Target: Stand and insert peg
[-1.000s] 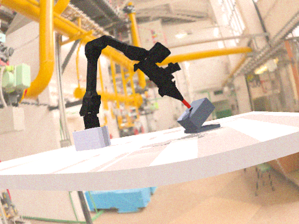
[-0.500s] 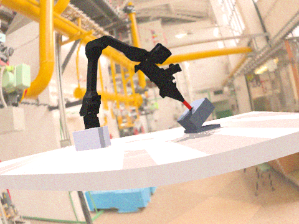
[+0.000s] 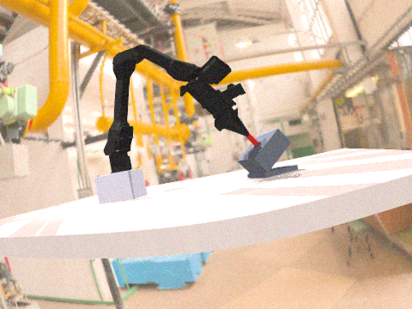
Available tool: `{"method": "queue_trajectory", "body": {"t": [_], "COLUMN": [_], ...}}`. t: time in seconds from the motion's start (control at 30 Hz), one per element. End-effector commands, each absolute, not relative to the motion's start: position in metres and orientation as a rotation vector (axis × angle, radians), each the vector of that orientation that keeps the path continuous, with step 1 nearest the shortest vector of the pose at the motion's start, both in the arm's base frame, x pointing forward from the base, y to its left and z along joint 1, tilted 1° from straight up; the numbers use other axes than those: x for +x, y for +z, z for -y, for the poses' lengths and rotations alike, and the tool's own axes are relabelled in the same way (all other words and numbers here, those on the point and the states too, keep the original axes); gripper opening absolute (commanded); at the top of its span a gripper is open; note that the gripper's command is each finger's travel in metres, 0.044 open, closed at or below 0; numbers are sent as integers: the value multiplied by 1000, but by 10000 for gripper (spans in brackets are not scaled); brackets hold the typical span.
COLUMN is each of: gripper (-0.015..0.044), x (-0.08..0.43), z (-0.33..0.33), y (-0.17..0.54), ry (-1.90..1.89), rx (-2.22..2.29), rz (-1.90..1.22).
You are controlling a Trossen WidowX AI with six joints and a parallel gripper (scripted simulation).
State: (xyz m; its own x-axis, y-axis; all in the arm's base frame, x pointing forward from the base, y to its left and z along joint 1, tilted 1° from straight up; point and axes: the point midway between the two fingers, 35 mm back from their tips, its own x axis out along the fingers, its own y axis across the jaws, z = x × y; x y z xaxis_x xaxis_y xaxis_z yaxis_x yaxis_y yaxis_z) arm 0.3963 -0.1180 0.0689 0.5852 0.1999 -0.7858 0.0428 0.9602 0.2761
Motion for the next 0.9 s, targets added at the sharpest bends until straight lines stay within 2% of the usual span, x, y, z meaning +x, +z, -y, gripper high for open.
{"method": "queue_trajectory", "body": {"t": [0.0, 0.87], "gripper": [0, 0], "x": [397, 407], "z": [118, 116], "y": [67, 57], "ry": [87, 88], "rx": [281, 281], "rz": [-946, -946]}}
